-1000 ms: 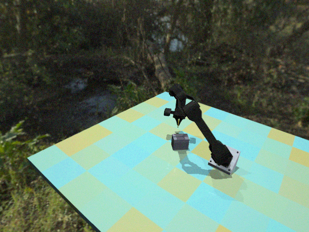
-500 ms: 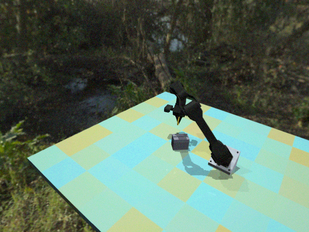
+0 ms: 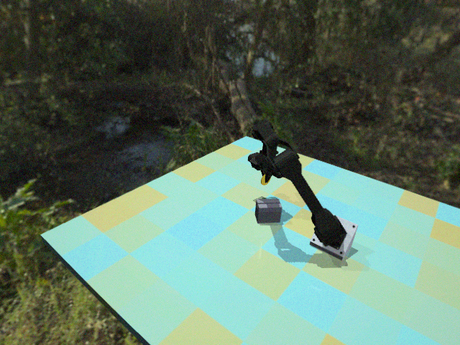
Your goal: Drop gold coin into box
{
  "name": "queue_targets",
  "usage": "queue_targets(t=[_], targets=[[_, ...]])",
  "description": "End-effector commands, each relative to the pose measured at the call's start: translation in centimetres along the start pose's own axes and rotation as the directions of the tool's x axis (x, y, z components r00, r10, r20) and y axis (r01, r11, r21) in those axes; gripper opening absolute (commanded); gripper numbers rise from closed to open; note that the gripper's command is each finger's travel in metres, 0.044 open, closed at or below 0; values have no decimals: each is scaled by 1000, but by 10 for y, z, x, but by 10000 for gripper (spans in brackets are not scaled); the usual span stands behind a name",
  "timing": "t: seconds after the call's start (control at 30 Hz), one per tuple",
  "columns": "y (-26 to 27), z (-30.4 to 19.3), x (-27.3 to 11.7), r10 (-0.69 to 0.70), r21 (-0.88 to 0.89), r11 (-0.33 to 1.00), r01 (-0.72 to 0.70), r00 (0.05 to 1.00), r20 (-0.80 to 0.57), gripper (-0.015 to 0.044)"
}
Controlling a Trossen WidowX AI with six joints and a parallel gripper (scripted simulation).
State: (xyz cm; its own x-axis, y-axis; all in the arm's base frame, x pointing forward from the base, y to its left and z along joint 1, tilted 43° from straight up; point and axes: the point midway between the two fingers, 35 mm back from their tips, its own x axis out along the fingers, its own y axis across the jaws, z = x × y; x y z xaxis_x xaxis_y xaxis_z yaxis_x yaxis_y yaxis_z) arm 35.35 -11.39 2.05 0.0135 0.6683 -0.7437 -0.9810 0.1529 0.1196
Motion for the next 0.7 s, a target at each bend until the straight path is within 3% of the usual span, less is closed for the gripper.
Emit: queue_targets(t=[0.0,0.37,0.67], targets=[[-1,-1,-1,2,162,987,-2,1000,-2,0],[-2,-2,-1,2,513,858,-1,1000,-2,0],[-2,-2,-1,2,533,846,-1,1000,-2,0]])
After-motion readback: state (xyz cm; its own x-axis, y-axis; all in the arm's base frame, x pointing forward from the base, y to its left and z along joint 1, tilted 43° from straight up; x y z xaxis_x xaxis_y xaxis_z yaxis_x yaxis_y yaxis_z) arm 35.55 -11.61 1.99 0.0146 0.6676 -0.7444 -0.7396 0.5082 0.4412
